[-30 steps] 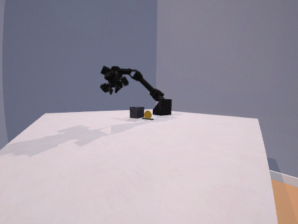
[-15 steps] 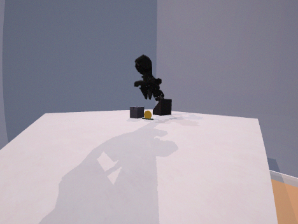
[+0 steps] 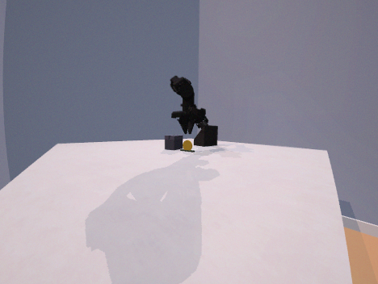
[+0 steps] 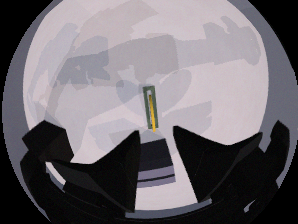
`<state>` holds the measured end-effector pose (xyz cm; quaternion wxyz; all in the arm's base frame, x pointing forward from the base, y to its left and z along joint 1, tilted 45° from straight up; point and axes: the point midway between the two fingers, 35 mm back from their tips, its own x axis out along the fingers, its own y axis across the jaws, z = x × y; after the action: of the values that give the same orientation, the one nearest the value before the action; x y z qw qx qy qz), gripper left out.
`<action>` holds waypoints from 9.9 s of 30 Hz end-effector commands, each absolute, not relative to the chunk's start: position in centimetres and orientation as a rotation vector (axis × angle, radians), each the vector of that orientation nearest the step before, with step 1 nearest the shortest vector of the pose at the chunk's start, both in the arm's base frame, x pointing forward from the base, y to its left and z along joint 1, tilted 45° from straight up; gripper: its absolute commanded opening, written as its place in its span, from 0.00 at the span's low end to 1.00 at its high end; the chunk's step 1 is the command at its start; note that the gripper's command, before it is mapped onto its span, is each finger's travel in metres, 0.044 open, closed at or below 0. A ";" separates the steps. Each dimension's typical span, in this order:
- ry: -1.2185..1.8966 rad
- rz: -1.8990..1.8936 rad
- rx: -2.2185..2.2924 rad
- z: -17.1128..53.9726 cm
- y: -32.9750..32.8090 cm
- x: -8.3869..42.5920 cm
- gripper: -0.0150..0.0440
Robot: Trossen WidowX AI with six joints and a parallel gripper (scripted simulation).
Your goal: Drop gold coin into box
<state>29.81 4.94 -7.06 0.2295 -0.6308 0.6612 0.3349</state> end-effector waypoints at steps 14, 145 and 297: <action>1.827 0.927 -1.745 -9.1 2.9 29.5 0.53; 1.704 -0.359 -0.826 -5.3 5.9 30.5 0.25; 1.679 -0.424 -0.762 1.8 -1.4 29.3 0.88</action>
<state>29.02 -1.77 1.37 0.5802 -0.3305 0.7221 -0.1808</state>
